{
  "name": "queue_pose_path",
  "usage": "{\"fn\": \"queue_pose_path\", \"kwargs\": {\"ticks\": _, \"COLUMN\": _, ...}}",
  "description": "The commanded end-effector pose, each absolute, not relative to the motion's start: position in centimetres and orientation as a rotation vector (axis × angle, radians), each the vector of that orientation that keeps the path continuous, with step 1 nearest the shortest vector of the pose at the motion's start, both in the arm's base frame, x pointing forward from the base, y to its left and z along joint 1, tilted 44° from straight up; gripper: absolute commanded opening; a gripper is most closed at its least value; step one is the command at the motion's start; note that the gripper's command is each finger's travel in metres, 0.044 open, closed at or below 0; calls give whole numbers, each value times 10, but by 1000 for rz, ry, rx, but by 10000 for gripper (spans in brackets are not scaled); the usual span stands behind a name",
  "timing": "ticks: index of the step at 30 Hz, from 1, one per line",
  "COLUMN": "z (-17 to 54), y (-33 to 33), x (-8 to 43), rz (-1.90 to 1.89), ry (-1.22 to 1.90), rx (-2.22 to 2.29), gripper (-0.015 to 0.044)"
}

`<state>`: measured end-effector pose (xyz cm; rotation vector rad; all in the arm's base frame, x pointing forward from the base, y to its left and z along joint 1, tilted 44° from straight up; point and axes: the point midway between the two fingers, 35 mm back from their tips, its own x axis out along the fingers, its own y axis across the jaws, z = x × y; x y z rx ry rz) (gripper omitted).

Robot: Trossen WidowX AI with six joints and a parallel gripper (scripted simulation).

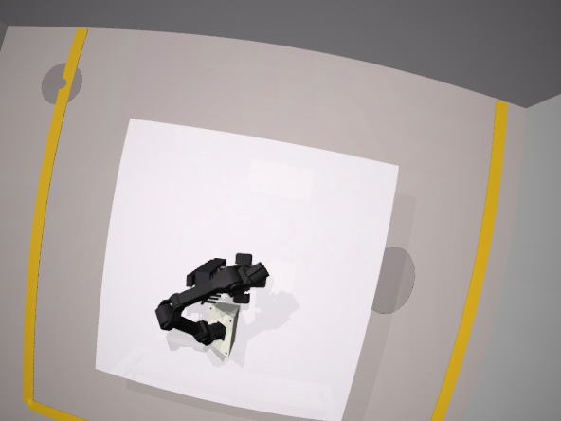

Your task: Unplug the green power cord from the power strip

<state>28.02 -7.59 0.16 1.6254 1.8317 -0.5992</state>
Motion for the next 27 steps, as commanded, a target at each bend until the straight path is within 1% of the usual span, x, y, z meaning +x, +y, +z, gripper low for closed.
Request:
{"fn": "queue_pose_path", "kwargs": {"ticks": 1, "z": -10, "y": -104, "x": 280, "rz": -637, "ry": 1782, "rx": 1621, "gripper": 0}}
{"fn": "queue_pose_path", "kwargs": {"ticks": 2, "z": -11, "y": -105, "x": 280, "rz": -637, "ry": 1782, "rx": 1621, "gripper": 0}}
{"fn": "queue_pose_path", "kwargs": {"ticks": 6, "z": -7, "y": -93, "x": 281, "rz": -635, "ry": 1783, "rx": 1624, "gripper": 105}}
{"fn": "queue_pose_path", "kwargs": {"ticks": 15, "z": -7, "y": -93, "x": 281, "rz": -635, "ry": 1783, "rx": 1624, "gripper": 341}}
{"fn": "queue_pose_path", "kwargs": {"ticks": 19, "z": -16, "y": -109, "x": 285, "rz": -636, "ry": 1782, "rx": 1623, "gripper": 440}}
{"fn": "queue_pose_path", "kwargs": {"ticks": 23, "z": -35, "y": -139, "x": 289, "rz": -637, "ry": 1780, "rx": 1621, "gripper": 440}}
{"fn": "queue_pose_path", "kwargs": {"ticks": 27, "z": -39, "y": -145, "x": 290, "rz": -637, "ry": 1780, "rx": 1621, "gripper": 440}}
